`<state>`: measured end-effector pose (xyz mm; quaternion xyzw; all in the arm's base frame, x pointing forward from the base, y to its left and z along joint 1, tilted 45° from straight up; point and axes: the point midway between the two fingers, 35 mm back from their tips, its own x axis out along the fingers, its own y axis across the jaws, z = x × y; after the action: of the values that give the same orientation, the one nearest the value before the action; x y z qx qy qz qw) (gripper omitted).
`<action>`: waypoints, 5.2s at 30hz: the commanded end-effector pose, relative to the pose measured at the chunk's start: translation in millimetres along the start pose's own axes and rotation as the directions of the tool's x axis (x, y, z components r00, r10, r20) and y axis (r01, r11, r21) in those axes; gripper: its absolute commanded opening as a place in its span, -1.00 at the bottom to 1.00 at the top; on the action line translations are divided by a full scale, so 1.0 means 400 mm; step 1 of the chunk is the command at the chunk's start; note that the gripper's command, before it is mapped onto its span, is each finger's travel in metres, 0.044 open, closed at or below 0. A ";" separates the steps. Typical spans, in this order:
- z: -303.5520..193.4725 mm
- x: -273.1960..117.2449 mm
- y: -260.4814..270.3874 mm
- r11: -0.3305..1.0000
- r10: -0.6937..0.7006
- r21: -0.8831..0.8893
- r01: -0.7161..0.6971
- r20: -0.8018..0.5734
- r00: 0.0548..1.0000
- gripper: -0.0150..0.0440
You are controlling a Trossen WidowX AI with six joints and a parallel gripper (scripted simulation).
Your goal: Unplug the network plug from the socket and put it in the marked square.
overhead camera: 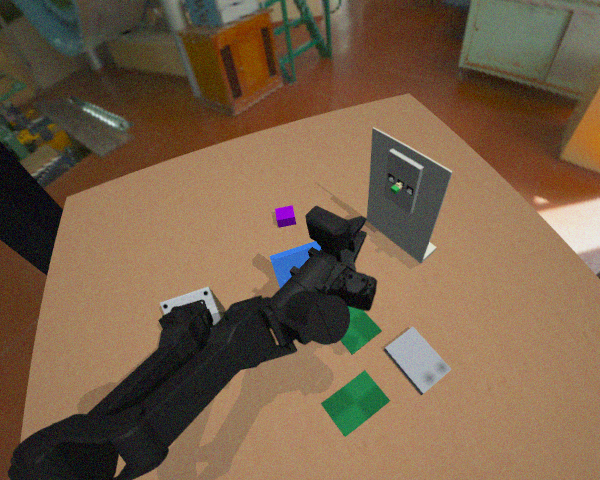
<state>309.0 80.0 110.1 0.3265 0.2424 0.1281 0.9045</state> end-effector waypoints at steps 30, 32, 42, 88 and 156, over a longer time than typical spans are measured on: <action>-0.033 0.151 -0.019 0.997 0.009 0.084 -0.003 -0.068 0.998 0.04; -0.031 0.156 -0.019 0.997 0.009 0.083 -0.003 -0.068 0.998 0.04; -0.022 0.190 -0.017 0.997 0.009 0.081 -0.003 -0.068 0.998 0.04; -0.003 0.297 -0.020 0.997 0.011 0.083 -0.005 -0.065 0.998 -0.28; -0.030 0.219 -0.019 0.996 0.010 0.084 -0.004 -0.067 0.998 -0.49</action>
<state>380.3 114.5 62.8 0.3586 0.2803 0.1305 0.8808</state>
